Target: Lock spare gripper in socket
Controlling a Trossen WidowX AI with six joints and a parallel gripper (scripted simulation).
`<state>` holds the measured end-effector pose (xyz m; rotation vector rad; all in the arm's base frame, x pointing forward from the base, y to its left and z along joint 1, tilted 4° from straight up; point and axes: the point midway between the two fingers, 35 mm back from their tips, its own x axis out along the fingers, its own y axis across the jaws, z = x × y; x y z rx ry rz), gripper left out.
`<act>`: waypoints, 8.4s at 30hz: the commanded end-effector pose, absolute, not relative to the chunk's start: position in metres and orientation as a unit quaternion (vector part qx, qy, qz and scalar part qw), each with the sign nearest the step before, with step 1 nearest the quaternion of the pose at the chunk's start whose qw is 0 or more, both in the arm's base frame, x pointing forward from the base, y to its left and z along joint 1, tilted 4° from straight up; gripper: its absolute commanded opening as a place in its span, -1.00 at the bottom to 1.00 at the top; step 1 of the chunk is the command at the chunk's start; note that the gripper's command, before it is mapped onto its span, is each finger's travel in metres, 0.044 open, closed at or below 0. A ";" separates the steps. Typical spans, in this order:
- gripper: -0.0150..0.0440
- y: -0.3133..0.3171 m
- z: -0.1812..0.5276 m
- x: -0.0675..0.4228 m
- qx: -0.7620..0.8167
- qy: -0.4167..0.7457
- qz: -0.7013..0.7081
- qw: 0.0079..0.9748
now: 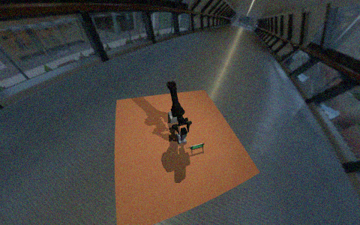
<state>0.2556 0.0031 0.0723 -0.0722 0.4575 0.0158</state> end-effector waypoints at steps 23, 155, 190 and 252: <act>1.00 0.008 0.112 0.250 -0.039 0.241 0.015 0.970; 0.12 0.131 0.012 0.394 -0.565 0.579 0.412 0.419; 0.12 0.125 -0.041 0.395 -0.566 0.579 0.412 0.419; -0.49 0.128 0.021 0.395 -0.574 0.571 0.421 0.409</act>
